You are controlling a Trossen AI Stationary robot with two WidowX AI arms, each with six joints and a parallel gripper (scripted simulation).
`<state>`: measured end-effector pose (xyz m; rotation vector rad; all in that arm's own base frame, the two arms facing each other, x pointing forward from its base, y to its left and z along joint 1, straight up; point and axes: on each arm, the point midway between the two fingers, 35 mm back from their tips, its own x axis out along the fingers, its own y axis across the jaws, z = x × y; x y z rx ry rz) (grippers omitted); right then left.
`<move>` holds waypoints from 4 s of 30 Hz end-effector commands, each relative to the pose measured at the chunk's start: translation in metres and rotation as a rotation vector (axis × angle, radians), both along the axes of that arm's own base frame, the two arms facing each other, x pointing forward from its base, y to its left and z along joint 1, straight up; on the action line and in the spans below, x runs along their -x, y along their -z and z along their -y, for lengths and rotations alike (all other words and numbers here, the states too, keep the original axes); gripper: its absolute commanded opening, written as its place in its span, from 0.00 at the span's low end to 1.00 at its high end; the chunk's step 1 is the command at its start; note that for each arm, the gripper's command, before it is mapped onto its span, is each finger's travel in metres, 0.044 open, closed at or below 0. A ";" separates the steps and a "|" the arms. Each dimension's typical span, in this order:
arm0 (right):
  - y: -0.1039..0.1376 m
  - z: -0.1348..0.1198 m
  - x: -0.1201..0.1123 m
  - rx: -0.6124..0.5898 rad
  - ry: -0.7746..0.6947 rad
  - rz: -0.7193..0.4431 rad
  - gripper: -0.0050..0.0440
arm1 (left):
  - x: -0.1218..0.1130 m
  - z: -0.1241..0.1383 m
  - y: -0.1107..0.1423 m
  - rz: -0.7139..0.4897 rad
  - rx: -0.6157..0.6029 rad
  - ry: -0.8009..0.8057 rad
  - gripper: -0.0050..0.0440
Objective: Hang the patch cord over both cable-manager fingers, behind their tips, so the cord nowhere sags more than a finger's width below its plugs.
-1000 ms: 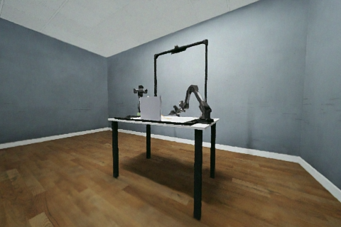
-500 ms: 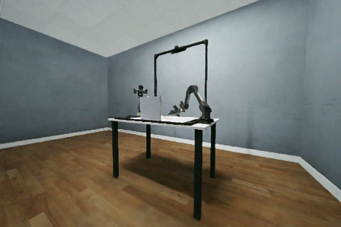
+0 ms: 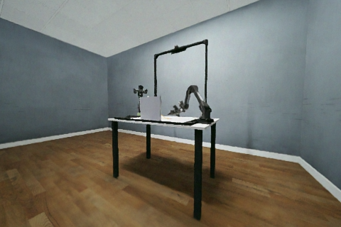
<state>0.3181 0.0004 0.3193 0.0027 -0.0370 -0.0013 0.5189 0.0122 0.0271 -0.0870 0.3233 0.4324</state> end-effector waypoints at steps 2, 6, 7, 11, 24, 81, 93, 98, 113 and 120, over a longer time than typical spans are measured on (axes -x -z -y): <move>-0.003 0.002 0.006 0.007 0.002 0.020 1.00 | -0.001 -0.002 -0.005 0.012 -0.002 -0.005 1.00; 0.003 0.000 0.001 0.005 -0.003 -0.004 1.00 | -0.001 -0.002 -0.005 0.012 -0.002 -0.005 1.00; 0.008 -0.001 -0.002 0.004 -0.006 -0.021 1.00 | -0.001 -0.002 -0.005 0.012 -0.002 -0.005 1.00; -0.004 -0.004 -0.006 0.005 -0.016 -0.013 1.00 | -0.001 -0.002 -0.005 0.012 -0.002 -0.005 1.00; -0.005 -0.035 -0.049 0.017 -0.095 -0.169 1.00 | -0.001 -0.002 -0.005 0.012 -0.002 -0.005 1.00; 0.169 -0.309 -0.160 0.432 -0.605 -1.010 1.00 | -0.001 -0.002 -0.005 0.012 -0.002 -0.005 1.00; 0.164 -0.307 -0.158 0.429 -0.603 -1.005 1.00 | -0.001 -0.002 -0.005 0.012 -0.002 -0.005 1.00; 0.167 -0.308 -0.159 0.431 -0.603 -1.010 1.00 | -0.001 -0.002 -0.005 0.012 -0.002 -0.005 1.00; 0.216 -0.310 -0.166 0.453 -0.617 -1.076 1.00 | -0.001 -0.002 -0.005 0.012 -0.002 -0.005 1.00; 0.258 -0.311 -0.168 0.472 -0.632 -1.130 1.00 | -0.001 -0.002 -0.005 0.012 -0.002 -0.005 1.00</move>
